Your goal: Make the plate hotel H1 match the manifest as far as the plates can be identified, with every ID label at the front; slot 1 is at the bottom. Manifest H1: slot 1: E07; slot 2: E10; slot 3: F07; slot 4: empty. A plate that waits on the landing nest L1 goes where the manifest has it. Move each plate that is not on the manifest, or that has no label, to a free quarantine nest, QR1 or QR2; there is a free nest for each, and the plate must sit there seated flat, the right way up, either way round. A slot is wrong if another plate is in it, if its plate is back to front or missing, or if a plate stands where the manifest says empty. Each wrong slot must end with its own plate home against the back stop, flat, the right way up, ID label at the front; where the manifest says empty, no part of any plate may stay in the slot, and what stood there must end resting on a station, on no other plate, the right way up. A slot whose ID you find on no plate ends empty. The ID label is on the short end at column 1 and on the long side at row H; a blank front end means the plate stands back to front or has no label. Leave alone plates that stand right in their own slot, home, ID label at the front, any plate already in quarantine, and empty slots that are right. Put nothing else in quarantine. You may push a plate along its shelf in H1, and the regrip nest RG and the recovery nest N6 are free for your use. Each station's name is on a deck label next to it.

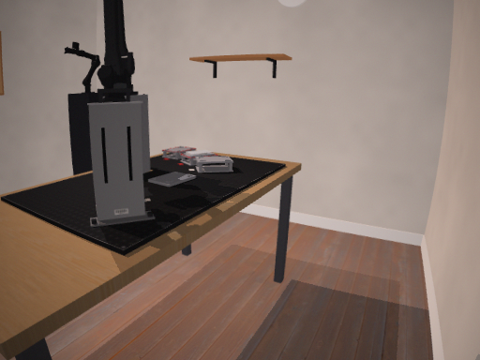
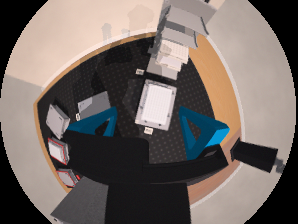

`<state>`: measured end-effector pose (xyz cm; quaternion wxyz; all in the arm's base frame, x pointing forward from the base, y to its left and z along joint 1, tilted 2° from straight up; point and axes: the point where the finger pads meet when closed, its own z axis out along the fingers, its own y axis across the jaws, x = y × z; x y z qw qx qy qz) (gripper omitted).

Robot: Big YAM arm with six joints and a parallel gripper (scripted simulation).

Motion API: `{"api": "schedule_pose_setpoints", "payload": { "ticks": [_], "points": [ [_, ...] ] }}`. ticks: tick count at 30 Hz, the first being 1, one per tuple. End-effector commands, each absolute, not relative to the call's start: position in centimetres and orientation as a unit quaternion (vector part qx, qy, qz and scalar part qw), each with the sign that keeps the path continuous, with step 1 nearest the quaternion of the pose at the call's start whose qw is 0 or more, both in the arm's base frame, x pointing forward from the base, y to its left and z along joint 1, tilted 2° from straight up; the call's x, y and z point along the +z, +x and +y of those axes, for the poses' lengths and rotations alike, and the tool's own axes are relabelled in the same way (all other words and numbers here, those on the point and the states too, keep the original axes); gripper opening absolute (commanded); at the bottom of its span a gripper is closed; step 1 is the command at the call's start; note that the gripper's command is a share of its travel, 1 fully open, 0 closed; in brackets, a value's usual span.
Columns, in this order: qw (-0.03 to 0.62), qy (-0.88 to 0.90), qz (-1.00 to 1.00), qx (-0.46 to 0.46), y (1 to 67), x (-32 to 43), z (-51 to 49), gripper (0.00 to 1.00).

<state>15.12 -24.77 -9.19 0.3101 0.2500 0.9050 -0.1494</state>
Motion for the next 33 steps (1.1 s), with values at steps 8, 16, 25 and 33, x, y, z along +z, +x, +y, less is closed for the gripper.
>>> {"api": "schedule_pose_setpoints", "payload": {
  "ticks": [8, 16, 25, 33],
  "points": [
    [0.273, 0.134, 0.942, -0.143, 18.8, -8.7, -24.1, 1.00],
    [0.247, 0.074, 0.957, -0.133, 20.9, -8.6, -23.4, 1.00],
    [0.204, -0.017, 0.972, -0.117, 24.0, -8.4, -22.3, 1.00],
    [0.169, -0.078, 0.978, -0.099, 25.8, -8.8, -21.3, 1.00]
  ]
}}
